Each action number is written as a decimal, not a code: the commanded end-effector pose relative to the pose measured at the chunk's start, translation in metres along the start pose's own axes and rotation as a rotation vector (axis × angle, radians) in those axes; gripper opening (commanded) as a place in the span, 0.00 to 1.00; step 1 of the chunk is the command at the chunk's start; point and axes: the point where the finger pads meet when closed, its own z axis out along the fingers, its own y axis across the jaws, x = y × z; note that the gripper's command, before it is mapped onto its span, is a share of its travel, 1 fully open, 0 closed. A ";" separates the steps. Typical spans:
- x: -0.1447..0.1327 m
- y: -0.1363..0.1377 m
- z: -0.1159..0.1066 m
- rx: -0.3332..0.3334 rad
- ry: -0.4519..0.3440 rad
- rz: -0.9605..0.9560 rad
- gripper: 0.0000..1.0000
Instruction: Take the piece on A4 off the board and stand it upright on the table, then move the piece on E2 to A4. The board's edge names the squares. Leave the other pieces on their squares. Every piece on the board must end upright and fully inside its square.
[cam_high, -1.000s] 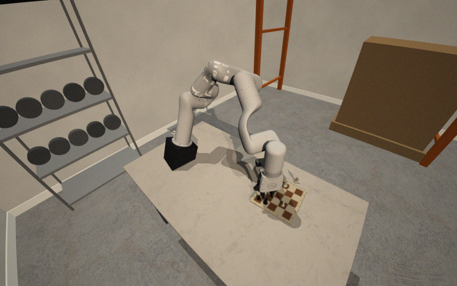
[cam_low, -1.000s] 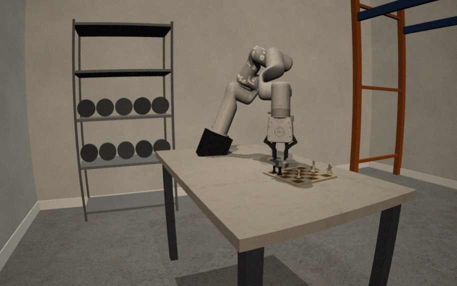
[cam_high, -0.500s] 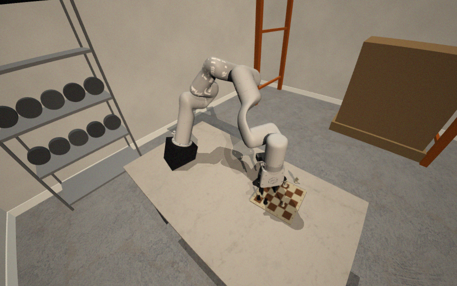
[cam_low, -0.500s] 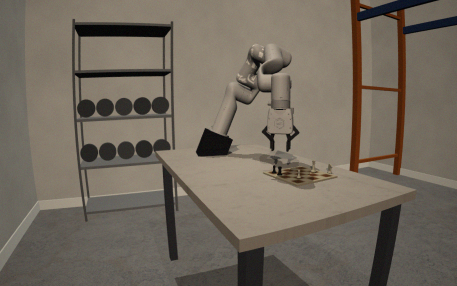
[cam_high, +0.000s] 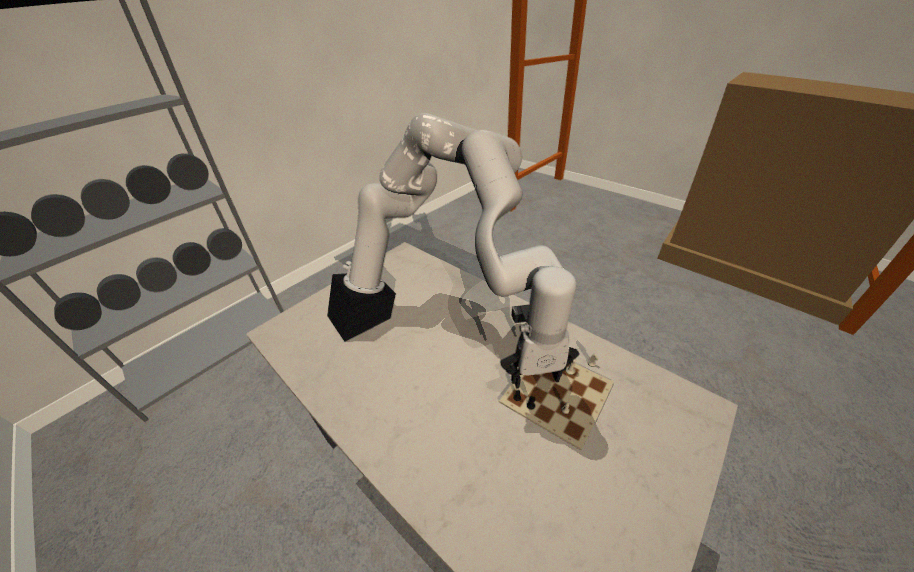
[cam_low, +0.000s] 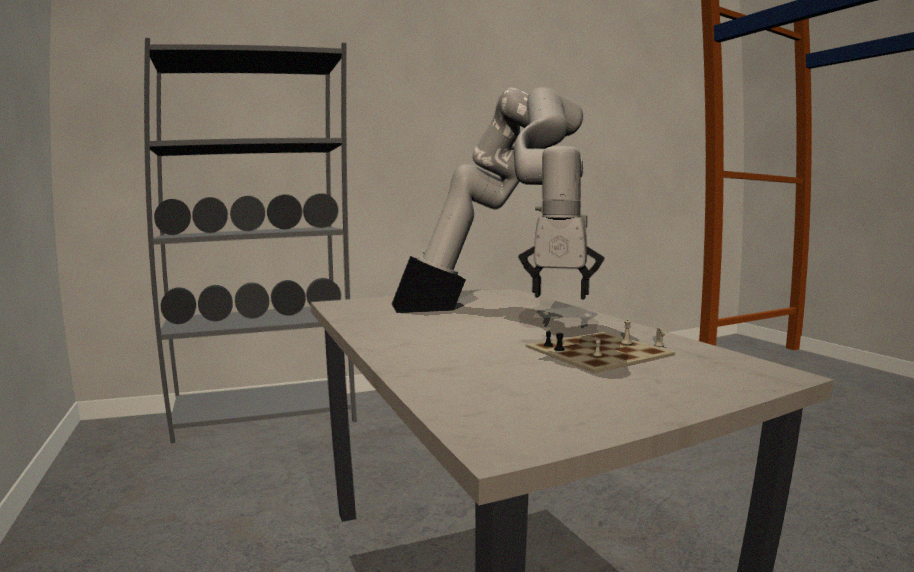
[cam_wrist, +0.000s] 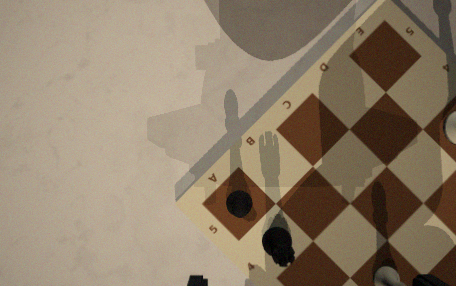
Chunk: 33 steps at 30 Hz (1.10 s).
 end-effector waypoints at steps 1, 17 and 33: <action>-0.001 0.001 -0.002 -0.003 -0.004 -0.001 1.00; -0.001 0.001 -0.032 -0.003 -0.004 -0.001 1.00; -0.001 0.001 -0.077 -0.003 -0.004 -0.001 1.00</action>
